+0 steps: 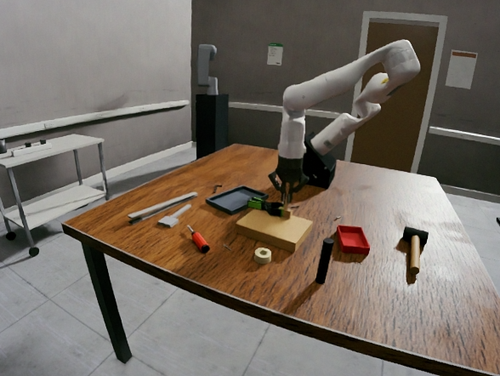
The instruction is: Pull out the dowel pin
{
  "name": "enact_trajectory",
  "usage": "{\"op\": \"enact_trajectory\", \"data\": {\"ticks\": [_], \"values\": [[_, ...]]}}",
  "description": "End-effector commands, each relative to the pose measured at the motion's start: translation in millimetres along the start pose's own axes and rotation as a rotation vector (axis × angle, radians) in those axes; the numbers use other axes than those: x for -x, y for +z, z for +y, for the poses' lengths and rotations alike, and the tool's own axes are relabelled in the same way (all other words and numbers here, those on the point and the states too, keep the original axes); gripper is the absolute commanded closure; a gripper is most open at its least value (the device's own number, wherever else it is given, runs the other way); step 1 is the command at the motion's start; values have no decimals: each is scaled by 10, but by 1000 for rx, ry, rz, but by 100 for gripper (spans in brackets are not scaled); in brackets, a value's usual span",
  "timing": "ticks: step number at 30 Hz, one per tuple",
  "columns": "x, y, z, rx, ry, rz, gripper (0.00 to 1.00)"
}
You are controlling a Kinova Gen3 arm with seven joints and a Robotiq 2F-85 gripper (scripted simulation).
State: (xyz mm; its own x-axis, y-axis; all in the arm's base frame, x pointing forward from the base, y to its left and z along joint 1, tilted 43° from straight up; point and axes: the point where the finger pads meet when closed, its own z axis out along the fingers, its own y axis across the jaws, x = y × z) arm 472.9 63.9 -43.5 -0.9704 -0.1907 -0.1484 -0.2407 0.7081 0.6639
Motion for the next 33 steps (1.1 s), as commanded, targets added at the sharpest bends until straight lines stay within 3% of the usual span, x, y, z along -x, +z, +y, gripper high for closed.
{"op": "enact_trajectory", "data": {"ticks": [1, 33], "values": [[5, -10, -4, -1, 4, -2, 90], [5, -10, -4, -1, 36, -2, 90]]}}
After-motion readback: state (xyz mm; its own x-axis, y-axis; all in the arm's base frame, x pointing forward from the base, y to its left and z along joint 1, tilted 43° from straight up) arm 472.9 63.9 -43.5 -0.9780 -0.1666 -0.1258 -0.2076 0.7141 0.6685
